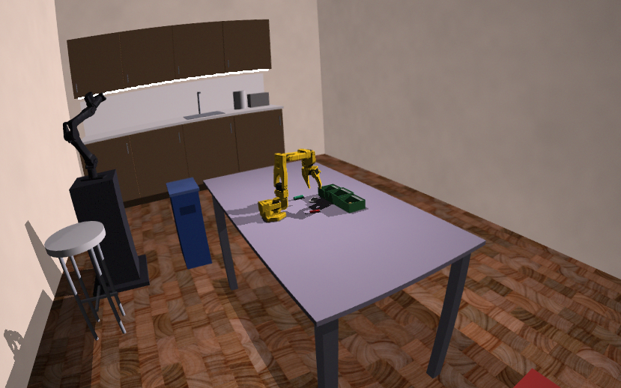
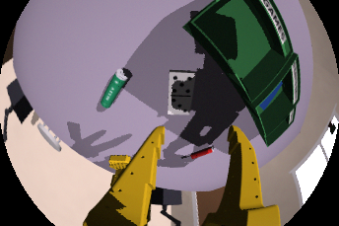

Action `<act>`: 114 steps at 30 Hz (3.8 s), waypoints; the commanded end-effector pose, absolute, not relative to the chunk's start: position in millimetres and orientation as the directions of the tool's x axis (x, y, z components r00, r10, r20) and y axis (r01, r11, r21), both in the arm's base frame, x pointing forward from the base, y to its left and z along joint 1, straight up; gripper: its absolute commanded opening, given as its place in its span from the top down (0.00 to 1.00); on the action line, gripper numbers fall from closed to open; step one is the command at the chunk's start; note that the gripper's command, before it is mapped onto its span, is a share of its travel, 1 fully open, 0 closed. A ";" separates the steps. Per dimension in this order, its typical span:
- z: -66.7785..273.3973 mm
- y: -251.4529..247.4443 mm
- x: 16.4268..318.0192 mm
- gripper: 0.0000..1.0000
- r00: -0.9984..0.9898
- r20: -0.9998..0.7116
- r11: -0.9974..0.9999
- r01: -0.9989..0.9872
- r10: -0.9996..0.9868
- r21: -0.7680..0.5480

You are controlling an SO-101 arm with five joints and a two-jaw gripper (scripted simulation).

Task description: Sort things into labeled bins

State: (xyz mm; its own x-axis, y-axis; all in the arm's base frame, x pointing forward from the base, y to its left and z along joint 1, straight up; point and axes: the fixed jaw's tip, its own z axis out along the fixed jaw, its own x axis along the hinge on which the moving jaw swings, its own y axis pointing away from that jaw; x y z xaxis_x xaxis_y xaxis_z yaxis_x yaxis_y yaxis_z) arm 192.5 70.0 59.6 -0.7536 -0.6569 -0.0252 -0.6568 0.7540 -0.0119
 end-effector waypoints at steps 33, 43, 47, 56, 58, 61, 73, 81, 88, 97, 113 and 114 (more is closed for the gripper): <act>55.2 72.4 191.6 0.71 -0.759 -0.036 0.760 -0.650 -0.650 -0.014; 35.4 72.9 193.0 0.71 -0.759 -0.036 0.760 -0.650 -0.650 -0.014; 27.8 72.8 192.9 0.71 -0.759 -0.036 0.760 -0.650 -0.650 -0.014; 18.6 72.6 192.3 0.71 -0.759 -0.036 0.760 -0.650 -0.650 -0.014; 17.3 72.6 192.2 0.71 -0.759 -0.036 0.760 -0.650 -0.650 -0.014; 16.1 72.6 192.0 0.71 -0.759 -0.036 0.760 -0.650 -0.650 -0.014; 8.8 71.9 190.2 0.71 -0.760 -0.013 0.760 -0.650 -0.650 -0.005; 8.8 71.9 190.2 0.71 -0.760 -0.013 0.760 -0.650 -0.650 -0.005; 8.8 71.9 190.2 0.71 -0.760 -0.013 0.760 -0.650 -0.650 -0.005; 8.8 71.9 190.2 0.76 -0.760 -0.013 0.760 -0.650 -0.650 -0.005; 8.8 71.9 190.2 0.91 -0.760 -0.013 0.760 -0.650 -0.650 -0.005; 8.8 71.9 190.2 0.92 -0.760 -0.013 0.760 -0.650 -0.650 -0.005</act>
